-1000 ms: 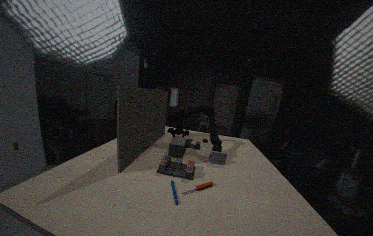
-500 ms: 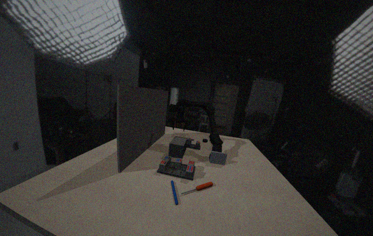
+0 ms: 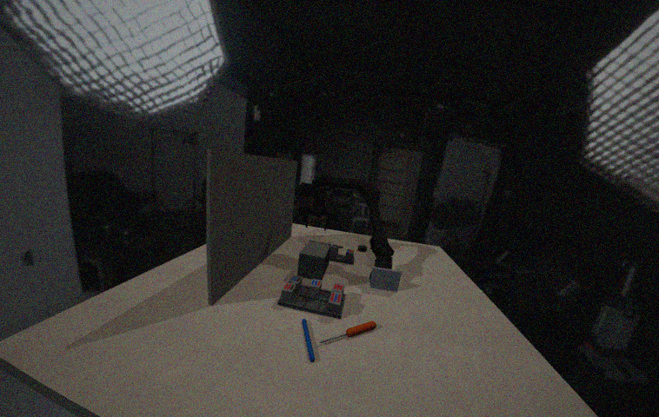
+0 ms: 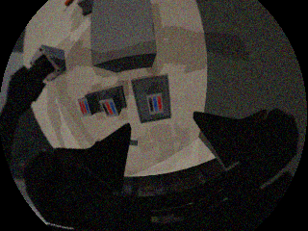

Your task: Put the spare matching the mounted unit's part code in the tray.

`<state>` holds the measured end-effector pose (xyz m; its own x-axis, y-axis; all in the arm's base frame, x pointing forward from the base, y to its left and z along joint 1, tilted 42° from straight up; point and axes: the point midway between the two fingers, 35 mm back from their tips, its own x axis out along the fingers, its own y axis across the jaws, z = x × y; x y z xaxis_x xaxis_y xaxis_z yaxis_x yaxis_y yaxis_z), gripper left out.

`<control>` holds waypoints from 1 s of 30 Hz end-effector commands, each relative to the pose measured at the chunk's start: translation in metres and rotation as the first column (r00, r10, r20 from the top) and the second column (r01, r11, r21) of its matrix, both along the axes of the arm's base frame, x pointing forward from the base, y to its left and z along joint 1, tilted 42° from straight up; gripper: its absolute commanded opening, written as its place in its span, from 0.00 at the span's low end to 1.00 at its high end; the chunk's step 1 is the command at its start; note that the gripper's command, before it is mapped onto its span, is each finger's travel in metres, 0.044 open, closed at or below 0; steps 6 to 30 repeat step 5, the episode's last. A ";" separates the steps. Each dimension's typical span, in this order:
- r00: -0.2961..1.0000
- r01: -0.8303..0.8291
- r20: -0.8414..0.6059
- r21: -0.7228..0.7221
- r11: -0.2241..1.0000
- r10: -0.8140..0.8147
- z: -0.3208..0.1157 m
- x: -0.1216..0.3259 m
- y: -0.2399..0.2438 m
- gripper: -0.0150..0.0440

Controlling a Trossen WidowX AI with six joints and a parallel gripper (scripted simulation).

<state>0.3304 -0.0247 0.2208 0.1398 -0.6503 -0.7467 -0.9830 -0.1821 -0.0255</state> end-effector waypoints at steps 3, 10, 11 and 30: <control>1.000 -0.004 0.000 0.000 1.000 0.004 0.000 0.000 0.000 1.00; 1.000 -0.004 0.000 0.000 1.000 0.004 0.000 0.000 0.000 1.00; 1.000 -0.004 0.000 0.000 1.000 0.004 0.000 0.000 0.000 1.00; 1.000 -0.004 0.000 0.000 1.000 0.004 0.000 0.000 0.000 1.00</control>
